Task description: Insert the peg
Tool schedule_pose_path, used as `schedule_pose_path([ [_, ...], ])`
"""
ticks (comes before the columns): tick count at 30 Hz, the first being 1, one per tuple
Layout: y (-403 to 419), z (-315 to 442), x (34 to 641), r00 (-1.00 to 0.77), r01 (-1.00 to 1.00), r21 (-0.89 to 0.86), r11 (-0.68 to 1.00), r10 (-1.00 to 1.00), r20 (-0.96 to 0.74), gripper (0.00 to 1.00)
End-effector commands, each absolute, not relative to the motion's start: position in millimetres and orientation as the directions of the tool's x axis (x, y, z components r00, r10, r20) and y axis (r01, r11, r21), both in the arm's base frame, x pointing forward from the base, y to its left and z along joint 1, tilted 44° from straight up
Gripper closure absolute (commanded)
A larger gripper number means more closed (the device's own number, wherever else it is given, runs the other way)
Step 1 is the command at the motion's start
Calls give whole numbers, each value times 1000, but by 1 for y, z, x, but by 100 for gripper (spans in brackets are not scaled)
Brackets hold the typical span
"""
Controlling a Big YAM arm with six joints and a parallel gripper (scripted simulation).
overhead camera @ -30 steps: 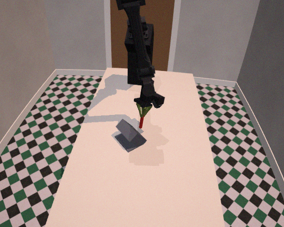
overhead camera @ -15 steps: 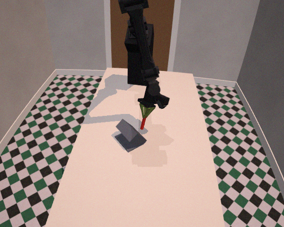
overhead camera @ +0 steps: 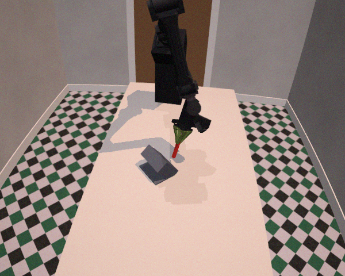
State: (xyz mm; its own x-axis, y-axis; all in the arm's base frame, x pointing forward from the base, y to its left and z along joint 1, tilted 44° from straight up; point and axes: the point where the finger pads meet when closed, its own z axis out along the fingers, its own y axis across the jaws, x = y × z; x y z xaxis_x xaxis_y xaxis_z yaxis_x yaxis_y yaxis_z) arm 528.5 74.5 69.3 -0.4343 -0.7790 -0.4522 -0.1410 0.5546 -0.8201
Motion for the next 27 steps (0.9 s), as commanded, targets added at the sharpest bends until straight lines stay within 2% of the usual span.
schedule_pose_path([
  [1,85,70,531,-416,-132,-834,535,-794,-444,100],
  [27,102,80,523,-453,29,-885,465,-783,-427,100],
])
